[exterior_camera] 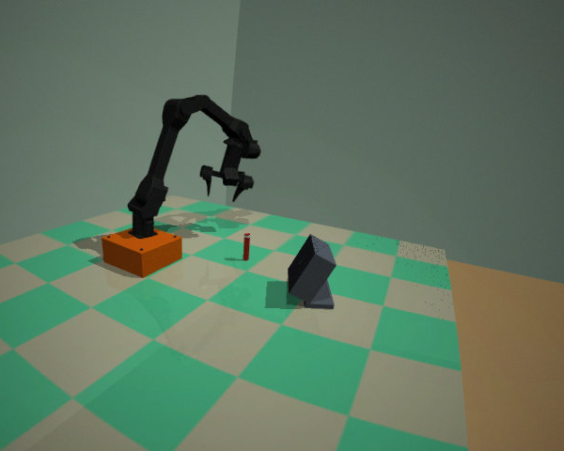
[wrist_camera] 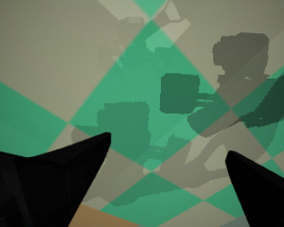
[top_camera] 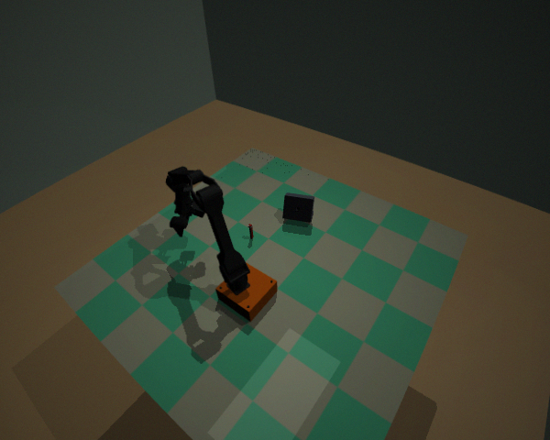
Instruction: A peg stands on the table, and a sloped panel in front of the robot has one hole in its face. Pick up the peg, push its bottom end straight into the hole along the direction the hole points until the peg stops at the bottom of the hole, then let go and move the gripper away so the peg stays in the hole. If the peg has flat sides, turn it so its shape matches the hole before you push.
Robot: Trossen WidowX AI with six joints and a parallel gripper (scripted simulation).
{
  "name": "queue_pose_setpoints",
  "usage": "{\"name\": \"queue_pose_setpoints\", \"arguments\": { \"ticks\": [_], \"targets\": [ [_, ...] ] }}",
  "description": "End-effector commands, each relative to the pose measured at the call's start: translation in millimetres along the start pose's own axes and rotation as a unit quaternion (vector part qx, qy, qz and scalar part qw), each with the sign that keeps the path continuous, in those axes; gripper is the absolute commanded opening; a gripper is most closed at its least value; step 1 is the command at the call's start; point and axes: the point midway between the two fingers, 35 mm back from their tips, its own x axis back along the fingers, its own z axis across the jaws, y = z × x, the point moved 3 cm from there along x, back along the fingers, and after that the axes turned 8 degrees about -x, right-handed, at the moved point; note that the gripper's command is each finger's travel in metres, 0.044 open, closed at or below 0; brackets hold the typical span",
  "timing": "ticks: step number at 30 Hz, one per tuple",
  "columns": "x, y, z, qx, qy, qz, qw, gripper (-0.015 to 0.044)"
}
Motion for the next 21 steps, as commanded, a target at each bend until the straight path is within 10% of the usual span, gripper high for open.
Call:
{"name": "queue_pose_setpoints", "arguments": {
  "ticks": [1, 21],
  "targets": [
    [4, 12, 9, -0.009, 0.011, 0.001, 1.0, 0.044],
    [20, 87, 58, -0.097, 0.061, -0.005, 0.993, 0.044]
  ]
}}
